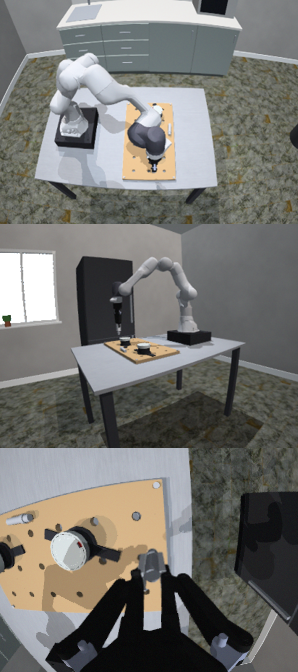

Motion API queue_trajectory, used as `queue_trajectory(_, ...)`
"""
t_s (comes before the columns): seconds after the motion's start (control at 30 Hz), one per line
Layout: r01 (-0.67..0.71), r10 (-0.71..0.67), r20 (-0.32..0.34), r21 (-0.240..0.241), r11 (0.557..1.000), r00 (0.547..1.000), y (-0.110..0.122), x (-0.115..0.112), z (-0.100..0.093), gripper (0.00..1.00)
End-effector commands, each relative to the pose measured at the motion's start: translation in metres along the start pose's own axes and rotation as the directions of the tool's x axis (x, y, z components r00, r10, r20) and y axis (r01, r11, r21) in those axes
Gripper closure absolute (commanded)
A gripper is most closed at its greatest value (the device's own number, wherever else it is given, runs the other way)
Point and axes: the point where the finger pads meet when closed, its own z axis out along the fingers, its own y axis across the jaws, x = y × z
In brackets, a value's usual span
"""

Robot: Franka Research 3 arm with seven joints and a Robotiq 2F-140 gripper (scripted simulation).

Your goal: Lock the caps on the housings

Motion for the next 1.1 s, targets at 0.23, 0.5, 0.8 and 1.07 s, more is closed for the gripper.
queue_trajectory(0.23, -0.007, 0.007, 0.006, 0.002, 1.000, 1.000, -0.001, -0.001, -0.020, 0.90)
queue_trajectory(0.5, -0.007, 0.007, 0.006, 0.002, 1.000, 1.000, -0.001, -0.001, -0.034, 0.90)
queue_trajectory(0.8, -0.007, 0.007, 0.006, 0.002, 1.000, 1.000, -0.001, -0.001, -0.043, 0.90)
queue_trajectory(1.07, -0.007, 0.007, 0.006, 0.002, 1.000, 1.000, -0.001, -0.001, -0.048, 0.90)
